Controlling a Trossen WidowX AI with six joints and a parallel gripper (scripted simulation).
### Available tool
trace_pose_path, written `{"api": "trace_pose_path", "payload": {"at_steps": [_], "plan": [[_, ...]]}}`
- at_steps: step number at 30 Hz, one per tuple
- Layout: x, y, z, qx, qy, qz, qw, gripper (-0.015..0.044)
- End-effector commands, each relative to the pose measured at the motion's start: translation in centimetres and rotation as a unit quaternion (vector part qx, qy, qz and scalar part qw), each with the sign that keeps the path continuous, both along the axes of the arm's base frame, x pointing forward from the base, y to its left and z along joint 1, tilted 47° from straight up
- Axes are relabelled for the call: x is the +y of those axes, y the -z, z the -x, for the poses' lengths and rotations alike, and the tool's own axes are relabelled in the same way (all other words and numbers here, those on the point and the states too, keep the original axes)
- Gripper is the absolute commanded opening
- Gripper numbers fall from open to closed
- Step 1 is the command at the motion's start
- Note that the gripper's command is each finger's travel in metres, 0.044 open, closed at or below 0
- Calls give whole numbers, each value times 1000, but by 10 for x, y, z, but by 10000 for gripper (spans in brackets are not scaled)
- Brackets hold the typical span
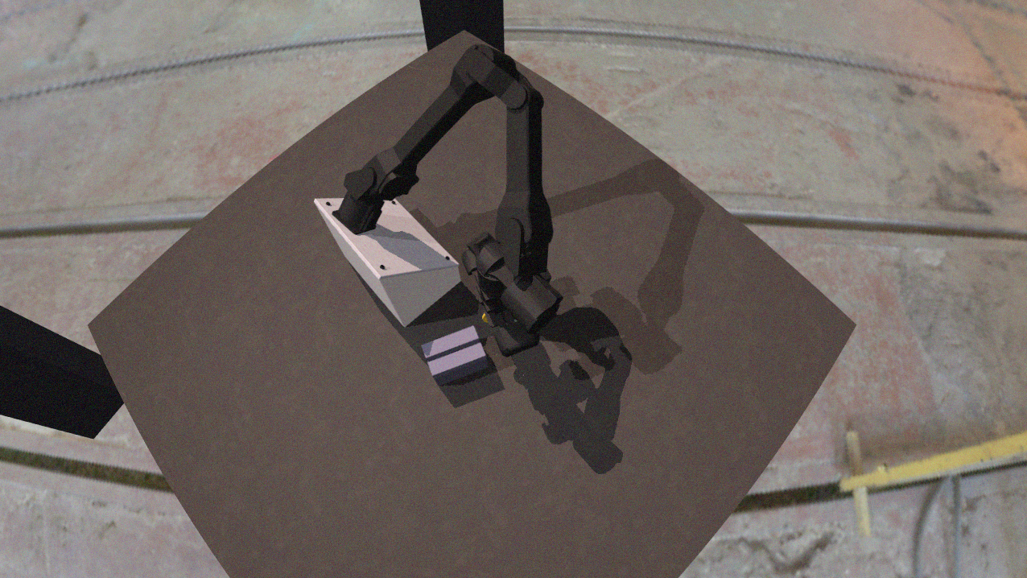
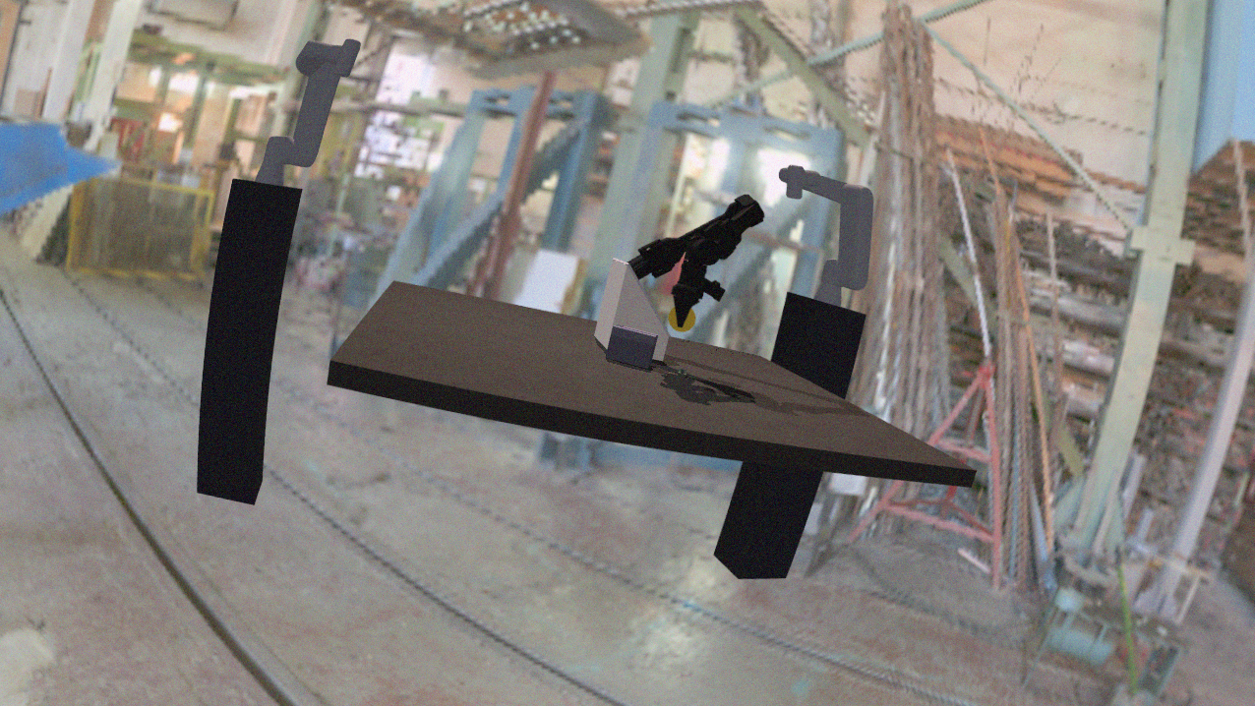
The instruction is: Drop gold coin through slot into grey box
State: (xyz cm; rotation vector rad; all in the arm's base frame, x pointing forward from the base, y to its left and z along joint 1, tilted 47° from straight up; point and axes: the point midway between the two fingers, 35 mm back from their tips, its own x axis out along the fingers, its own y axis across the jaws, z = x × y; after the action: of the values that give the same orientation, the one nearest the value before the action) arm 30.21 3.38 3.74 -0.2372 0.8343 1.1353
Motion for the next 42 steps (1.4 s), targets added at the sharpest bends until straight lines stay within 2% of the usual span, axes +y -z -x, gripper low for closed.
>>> {"api": "trace_pose_path", "payload": {"at_steps": [1, 34, 42], "plan": [[-8, 10, 3, 3, 1, 2, 1000, 0], [-60, 70, 31, 3, 0, -1, 1000, 0], [-58, 66, 28, 1, 1, -1, 1000, 0]]}}
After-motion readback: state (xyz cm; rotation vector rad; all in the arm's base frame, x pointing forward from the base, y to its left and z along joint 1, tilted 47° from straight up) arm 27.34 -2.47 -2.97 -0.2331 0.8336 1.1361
